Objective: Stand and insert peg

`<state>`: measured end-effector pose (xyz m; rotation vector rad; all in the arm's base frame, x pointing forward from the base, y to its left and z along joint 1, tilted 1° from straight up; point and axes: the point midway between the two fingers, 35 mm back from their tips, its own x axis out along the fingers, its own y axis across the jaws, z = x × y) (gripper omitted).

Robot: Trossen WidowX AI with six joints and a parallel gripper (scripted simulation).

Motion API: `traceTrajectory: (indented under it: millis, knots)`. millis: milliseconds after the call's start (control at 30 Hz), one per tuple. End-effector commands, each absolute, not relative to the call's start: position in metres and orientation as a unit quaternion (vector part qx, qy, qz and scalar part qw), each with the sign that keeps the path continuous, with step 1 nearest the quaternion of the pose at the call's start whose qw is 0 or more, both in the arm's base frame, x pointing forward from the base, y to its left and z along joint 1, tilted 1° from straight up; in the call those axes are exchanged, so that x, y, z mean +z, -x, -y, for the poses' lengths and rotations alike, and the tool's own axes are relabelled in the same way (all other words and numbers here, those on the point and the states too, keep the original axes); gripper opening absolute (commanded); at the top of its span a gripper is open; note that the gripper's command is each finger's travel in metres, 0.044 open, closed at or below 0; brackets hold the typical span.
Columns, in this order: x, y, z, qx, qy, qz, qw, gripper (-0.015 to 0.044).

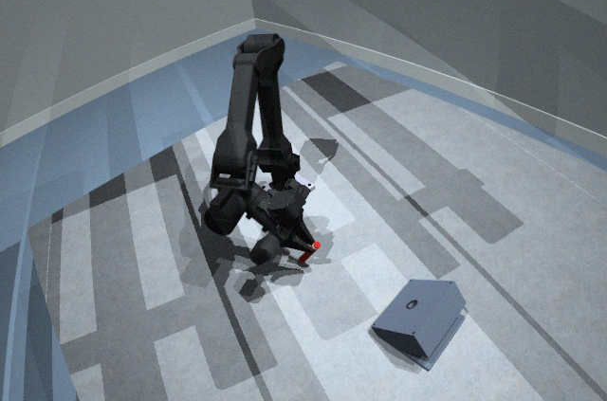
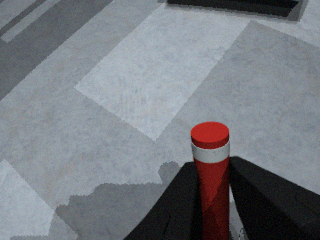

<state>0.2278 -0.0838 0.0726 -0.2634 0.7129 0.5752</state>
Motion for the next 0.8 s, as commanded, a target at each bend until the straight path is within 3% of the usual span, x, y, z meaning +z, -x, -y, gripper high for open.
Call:
traceTrajectory:
  millis: [0,767]
  knots:
    - [0.071,-0.224,0.084,0.281,0.116,-0.327,0.894,0.0051]
    - [0.069,-0.211,0.093,0.292,0.087,-0.238,0.922,0.0051]
